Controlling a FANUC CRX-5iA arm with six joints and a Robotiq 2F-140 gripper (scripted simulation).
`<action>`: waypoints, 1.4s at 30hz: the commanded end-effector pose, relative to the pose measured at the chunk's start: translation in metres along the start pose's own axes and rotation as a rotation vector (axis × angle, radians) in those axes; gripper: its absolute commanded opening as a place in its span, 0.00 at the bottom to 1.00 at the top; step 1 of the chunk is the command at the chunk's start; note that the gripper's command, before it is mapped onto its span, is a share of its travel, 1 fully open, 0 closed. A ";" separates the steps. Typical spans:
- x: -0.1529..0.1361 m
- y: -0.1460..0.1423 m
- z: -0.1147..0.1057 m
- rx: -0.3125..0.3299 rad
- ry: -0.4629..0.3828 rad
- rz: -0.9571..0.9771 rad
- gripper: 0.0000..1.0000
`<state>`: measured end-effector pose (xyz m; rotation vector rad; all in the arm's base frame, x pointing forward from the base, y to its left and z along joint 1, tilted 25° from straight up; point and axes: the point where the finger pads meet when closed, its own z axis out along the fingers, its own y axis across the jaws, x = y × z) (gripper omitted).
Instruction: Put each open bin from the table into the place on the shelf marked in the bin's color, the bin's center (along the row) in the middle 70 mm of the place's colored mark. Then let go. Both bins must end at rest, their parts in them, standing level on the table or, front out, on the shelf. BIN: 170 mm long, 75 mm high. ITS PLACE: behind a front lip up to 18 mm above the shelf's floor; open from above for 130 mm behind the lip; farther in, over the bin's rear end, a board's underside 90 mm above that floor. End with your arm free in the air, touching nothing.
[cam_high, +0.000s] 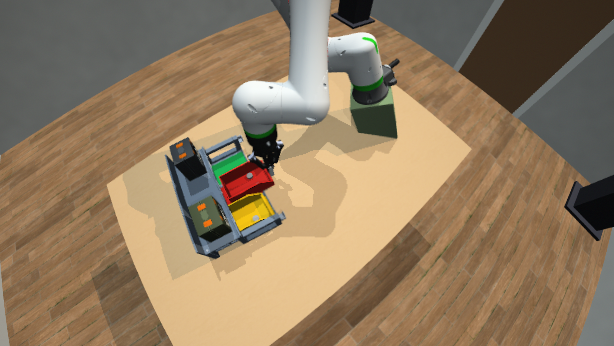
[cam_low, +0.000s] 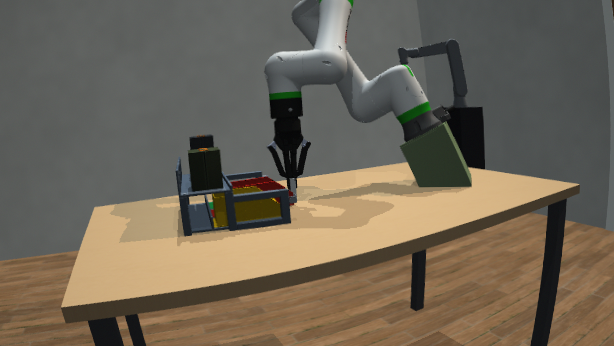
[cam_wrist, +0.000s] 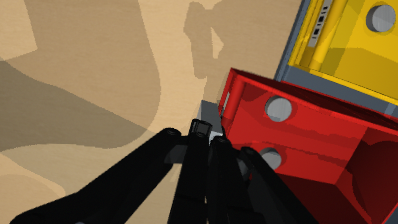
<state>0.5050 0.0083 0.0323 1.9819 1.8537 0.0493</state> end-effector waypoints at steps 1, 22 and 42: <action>0.000 0.000 0.000 0.000 0.000 0.000 0.00; 0.000 0.005 0.000 0.000 0.000 0.000 0.00; 0.000 0.015 0.000 0.000 0.000 0.000 0.00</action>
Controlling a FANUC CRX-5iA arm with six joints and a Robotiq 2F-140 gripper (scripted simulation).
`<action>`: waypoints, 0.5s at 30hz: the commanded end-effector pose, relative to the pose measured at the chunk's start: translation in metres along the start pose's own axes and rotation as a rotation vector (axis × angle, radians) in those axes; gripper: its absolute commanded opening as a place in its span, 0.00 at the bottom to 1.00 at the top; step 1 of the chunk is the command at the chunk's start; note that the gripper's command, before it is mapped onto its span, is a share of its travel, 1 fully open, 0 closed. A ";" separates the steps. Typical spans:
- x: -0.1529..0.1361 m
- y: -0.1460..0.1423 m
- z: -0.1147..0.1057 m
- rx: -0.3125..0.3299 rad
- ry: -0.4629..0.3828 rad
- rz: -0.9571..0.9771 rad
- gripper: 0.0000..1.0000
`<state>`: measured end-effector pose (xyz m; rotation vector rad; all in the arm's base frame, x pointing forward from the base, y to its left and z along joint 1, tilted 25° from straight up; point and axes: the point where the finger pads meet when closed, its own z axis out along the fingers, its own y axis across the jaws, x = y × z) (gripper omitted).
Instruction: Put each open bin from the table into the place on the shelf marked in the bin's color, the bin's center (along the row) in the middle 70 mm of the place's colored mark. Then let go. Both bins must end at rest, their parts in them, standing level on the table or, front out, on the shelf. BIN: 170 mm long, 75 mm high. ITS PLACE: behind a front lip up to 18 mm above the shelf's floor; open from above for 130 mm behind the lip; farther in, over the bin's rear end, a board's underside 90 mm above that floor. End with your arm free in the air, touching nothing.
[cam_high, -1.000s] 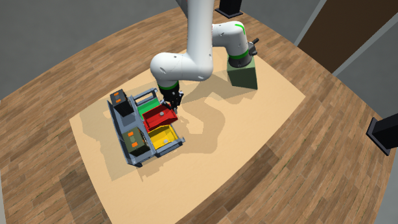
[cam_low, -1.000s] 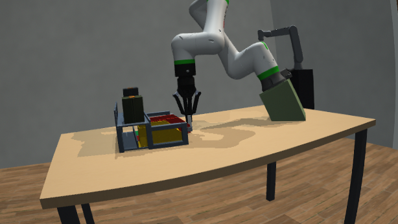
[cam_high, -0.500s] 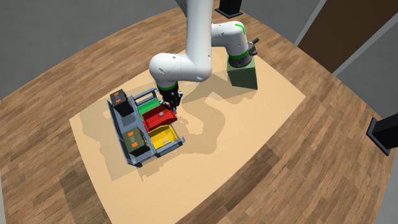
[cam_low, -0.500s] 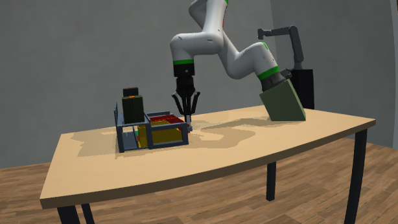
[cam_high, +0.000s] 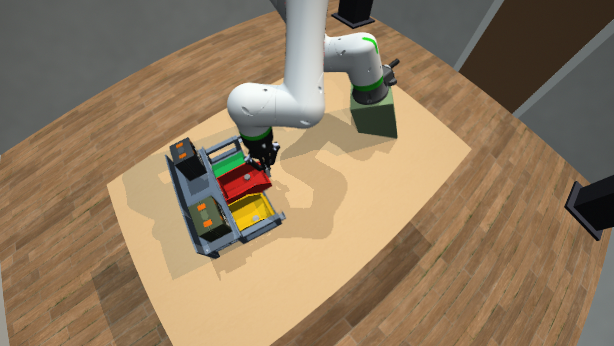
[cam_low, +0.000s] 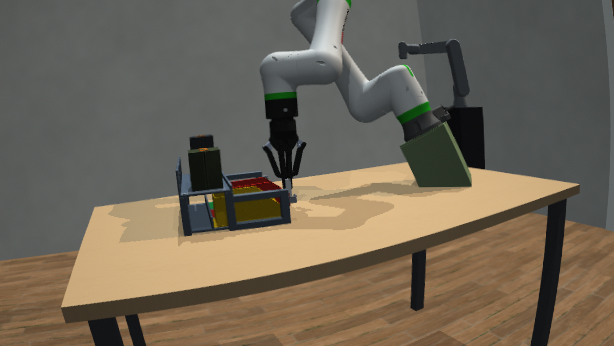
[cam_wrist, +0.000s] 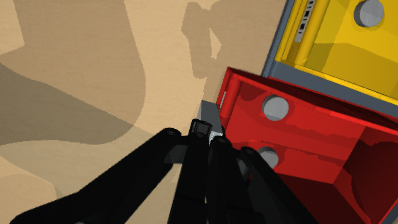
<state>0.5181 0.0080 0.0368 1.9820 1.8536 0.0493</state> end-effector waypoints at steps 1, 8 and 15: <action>0.000 0.002 0.000 0.000 0.000 0.000 0.00; 0.000 0.006 0.000 0.000 0.000 0.000 0.00; 0.000 0.010 0.000 0.000 0.000 0.000 0.00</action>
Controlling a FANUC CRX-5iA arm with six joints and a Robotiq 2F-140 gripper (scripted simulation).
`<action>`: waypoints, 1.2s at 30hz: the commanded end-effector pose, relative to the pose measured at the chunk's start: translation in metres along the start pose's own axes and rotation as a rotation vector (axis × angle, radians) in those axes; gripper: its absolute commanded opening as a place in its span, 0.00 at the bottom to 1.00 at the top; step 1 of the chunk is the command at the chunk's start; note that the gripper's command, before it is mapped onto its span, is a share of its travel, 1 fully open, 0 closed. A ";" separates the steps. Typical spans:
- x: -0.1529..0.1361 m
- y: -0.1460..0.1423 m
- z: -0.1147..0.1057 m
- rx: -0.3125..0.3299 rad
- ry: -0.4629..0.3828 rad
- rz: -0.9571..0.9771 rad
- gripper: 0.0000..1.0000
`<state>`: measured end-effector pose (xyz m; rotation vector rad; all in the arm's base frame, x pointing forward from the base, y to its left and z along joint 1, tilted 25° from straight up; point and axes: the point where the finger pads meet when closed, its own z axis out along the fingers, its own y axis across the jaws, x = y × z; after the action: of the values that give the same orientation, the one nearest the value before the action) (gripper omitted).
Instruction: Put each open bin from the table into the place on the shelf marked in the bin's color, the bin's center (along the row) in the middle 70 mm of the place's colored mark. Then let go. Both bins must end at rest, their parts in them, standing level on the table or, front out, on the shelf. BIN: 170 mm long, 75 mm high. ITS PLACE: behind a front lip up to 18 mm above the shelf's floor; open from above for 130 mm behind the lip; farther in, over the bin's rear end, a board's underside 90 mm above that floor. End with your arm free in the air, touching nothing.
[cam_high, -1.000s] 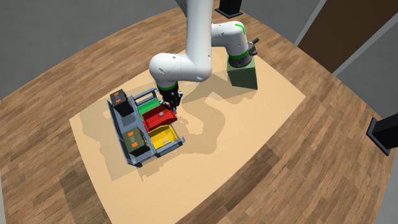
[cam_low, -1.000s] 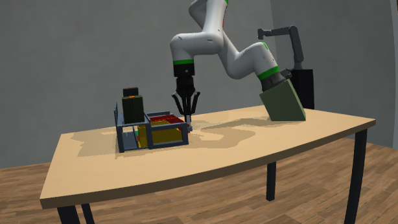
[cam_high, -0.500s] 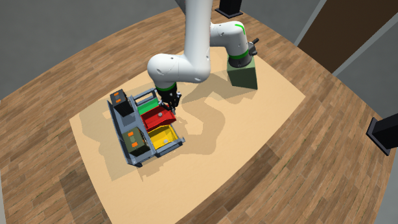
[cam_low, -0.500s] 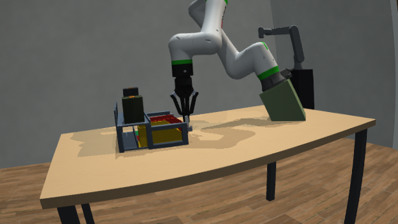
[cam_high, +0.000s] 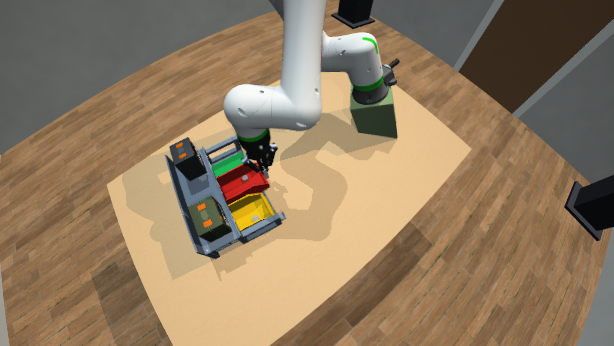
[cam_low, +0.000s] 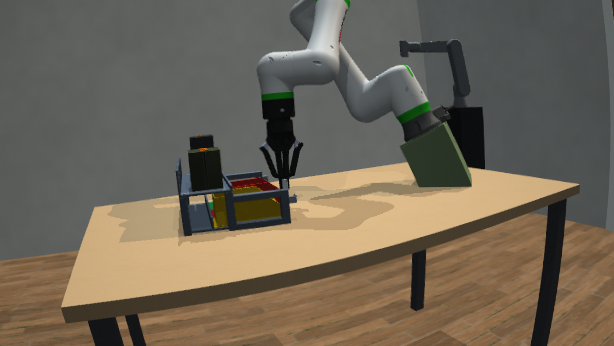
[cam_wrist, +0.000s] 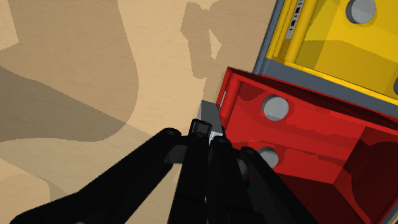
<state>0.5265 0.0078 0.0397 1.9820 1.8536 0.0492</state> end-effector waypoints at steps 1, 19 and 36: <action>0.000 0.002 0.000 0.000 0.000 0.000 0.00; 0.000 0.014 0.000 0.000 0.000 0.000 0.00; 0.000 0.024 0.000 0.000 0.000 0.000 0.00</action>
<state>0.5481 0.0074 0.0472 1.9820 1.8537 0.0493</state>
